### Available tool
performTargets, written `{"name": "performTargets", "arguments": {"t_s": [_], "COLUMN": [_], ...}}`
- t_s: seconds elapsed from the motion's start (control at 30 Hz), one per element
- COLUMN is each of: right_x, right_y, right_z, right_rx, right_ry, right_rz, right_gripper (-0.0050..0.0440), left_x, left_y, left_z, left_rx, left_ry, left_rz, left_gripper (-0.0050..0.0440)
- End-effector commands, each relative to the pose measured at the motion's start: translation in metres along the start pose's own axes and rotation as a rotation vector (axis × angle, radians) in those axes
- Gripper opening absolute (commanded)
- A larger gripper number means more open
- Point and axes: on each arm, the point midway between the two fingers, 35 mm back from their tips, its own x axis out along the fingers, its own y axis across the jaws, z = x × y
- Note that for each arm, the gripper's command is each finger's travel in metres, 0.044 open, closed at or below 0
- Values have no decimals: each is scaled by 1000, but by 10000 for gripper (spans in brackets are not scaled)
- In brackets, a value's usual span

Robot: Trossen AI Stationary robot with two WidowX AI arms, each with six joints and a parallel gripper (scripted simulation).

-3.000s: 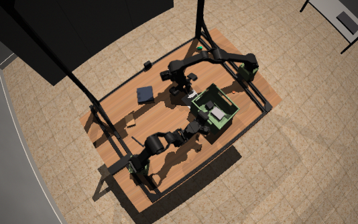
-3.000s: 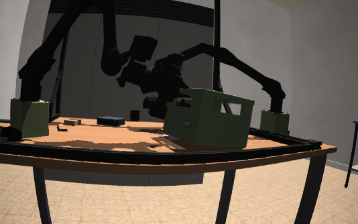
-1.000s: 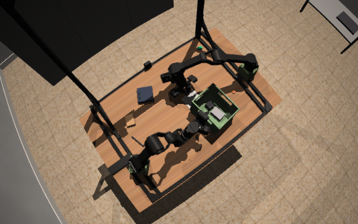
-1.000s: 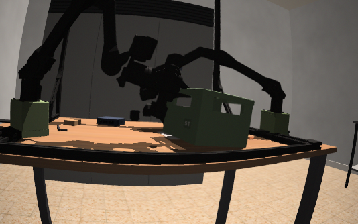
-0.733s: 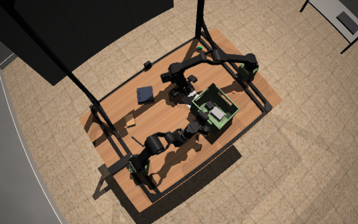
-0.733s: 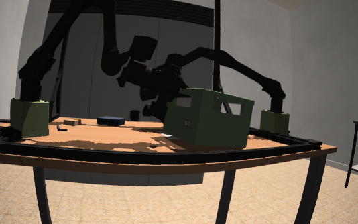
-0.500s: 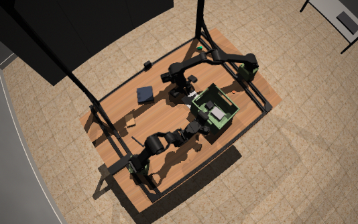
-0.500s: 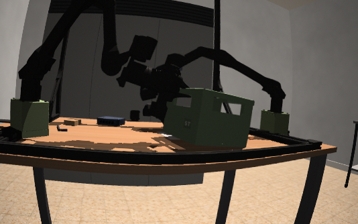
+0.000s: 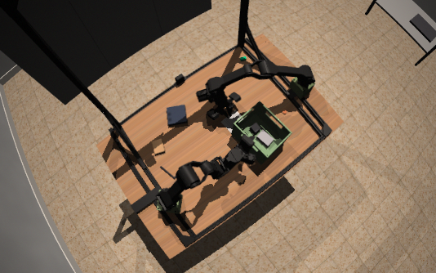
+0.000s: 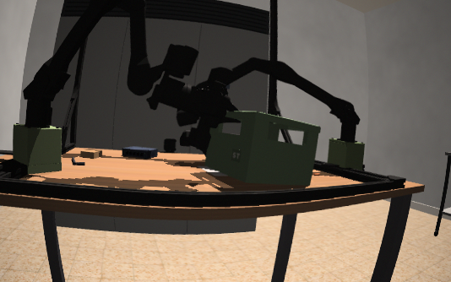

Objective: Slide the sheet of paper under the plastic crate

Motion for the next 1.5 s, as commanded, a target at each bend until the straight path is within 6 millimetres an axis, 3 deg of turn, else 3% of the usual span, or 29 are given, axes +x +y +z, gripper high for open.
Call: {"name": "performTargets", "arguments": {"t_s": [0.0, 1.47], "right_x": [-1, -1], "right_y": [27, 27], "right_z": [1, 1], "right_rx": [-12, -12], "right_ry": [-2, -2], "right_rz": [73, 73], "right_gripper": [0, 0], "left_x": [12, 22], "left_y": [-5, -6], "left_z": [-5, -23], "left_rx": [2, 2], "left_ry": [3, 3], "left_rz": [-25, -25], "left_gripper": [60, 60]}}
